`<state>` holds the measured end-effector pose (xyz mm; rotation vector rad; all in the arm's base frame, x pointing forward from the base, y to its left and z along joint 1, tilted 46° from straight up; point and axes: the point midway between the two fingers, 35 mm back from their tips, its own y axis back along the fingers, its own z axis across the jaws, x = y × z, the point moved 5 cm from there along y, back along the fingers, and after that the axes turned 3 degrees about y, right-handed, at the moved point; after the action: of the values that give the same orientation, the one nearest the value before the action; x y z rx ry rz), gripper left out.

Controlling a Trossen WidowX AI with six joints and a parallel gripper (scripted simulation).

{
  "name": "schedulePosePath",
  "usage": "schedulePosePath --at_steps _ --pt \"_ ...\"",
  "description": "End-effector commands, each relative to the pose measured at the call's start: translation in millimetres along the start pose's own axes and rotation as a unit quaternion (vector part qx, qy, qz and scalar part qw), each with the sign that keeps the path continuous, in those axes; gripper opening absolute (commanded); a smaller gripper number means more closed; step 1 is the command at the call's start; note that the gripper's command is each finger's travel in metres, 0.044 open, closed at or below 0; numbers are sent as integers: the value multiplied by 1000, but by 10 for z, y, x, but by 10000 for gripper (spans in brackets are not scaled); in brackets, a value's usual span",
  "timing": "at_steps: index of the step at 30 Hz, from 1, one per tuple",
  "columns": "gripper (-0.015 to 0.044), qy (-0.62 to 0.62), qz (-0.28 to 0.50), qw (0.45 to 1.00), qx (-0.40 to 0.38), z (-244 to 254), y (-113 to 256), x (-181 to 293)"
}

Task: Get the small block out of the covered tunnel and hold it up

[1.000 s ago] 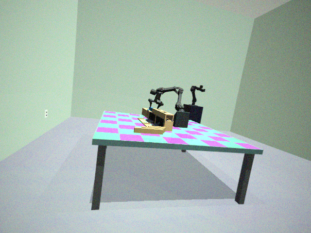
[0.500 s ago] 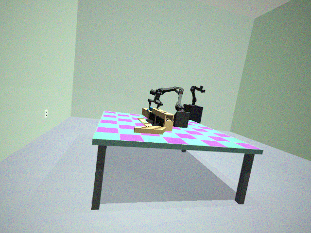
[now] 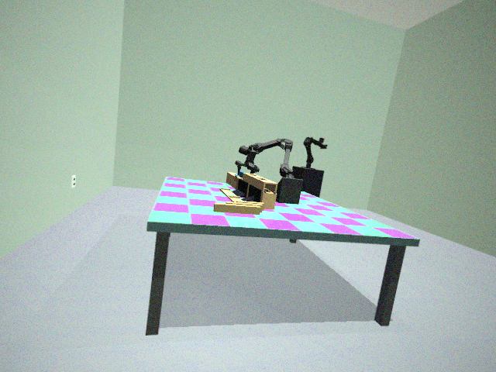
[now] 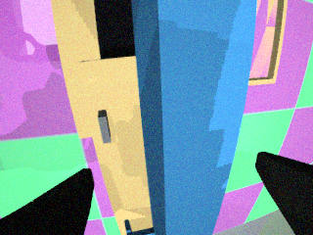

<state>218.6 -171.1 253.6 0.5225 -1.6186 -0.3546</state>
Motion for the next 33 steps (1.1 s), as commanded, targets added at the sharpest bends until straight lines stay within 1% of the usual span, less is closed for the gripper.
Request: schedulePosePath --at_steps 1,14,17,18,33 --pt "387 0 0 1000 0 -3 8 2" --pt "46 0 0 1000 0 -3 8 2" --pt "26 0 0 1000 0 -3 8 2" --pt "0 0 0 1000 0 -4 8 -3" --pt "0 2 -4 1000 0 -33 35 -435"
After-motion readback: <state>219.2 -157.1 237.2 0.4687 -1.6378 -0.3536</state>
